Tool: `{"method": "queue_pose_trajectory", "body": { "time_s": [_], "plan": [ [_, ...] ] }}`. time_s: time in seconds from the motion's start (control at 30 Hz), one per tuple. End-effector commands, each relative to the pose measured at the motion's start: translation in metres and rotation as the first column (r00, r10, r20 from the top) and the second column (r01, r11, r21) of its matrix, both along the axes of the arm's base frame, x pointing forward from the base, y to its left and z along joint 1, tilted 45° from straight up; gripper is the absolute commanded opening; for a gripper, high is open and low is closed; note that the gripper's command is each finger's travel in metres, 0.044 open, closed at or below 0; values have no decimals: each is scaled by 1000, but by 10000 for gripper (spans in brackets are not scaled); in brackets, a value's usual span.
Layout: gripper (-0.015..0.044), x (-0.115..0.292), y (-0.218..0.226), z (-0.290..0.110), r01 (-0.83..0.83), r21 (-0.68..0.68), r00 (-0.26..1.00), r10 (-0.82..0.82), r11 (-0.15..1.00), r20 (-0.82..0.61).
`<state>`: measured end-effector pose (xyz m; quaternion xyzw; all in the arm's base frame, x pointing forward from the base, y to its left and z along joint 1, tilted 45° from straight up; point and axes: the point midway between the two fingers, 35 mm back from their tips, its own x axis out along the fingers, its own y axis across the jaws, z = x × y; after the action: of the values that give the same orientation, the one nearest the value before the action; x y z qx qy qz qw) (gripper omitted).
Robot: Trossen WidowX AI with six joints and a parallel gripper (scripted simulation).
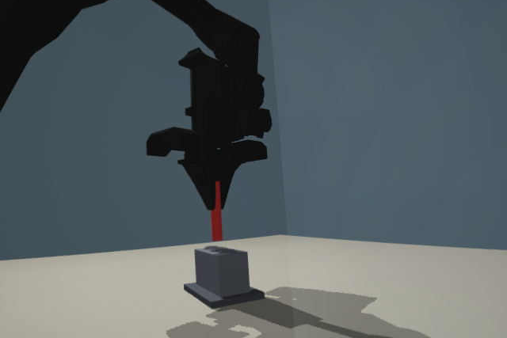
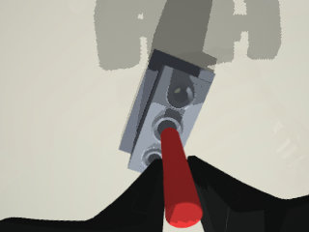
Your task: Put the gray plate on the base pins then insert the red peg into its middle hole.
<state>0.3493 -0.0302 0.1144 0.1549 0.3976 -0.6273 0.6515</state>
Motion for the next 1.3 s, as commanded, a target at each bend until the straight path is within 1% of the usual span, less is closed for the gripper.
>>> {"method": "queue_pose_trajectory", "body": {
  "time_s": [0.0, 0.9, 1.27],
  "plan": [
    [0, 0, 0, 1, -4, -2, 1000, 4, 1000, 0],
    [0, 2, 0, -1, 0, 0, 1000, 0, 1000, 0],
    [0, -1, -10, -9, -3, -2, 1000, 3, 1000, 0]
  ]
}}
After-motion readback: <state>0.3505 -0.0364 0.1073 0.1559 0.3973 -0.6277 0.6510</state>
